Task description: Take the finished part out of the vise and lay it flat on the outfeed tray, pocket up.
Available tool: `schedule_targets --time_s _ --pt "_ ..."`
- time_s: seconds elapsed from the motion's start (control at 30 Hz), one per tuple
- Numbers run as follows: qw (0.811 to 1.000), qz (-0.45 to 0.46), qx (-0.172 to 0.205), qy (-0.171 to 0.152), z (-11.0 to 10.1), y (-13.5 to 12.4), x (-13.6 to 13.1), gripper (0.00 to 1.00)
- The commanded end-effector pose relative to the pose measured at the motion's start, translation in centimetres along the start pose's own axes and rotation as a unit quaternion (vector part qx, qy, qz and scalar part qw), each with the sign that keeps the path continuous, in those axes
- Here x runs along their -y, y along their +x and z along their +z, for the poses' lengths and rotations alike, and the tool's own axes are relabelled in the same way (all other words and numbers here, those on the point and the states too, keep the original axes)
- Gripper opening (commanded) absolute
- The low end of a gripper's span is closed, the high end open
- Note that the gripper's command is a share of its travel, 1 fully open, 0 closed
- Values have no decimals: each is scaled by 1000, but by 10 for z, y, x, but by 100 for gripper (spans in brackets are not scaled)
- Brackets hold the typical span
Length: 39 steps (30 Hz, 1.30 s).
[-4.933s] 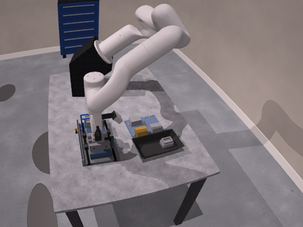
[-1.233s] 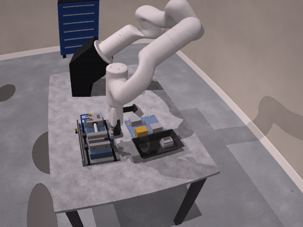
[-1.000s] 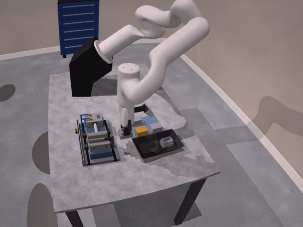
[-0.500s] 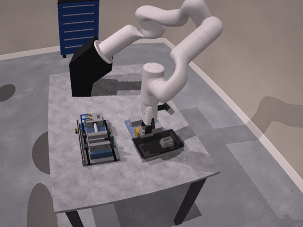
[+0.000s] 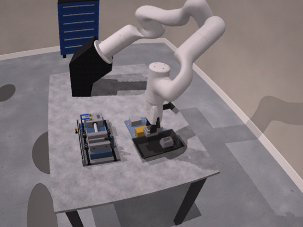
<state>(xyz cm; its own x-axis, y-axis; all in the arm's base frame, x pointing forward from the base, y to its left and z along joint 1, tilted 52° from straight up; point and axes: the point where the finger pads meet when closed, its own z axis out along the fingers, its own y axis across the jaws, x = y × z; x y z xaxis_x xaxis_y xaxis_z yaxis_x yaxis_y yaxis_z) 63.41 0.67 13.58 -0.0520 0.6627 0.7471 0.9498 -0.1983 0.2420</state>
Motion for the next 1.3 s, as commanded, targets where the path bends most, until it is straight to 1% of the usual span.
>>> schedule_targets --time_s 0.0,0.57,1.07,1.27 --pt "1000 0 0 -1 -1 0 -1 0" --pt "1000 0 0 0 2 0 -1 0" --pt "1000 0 0 0 14 0 -1 0" --pt "1000 0 0 0 23 0 -1 0"
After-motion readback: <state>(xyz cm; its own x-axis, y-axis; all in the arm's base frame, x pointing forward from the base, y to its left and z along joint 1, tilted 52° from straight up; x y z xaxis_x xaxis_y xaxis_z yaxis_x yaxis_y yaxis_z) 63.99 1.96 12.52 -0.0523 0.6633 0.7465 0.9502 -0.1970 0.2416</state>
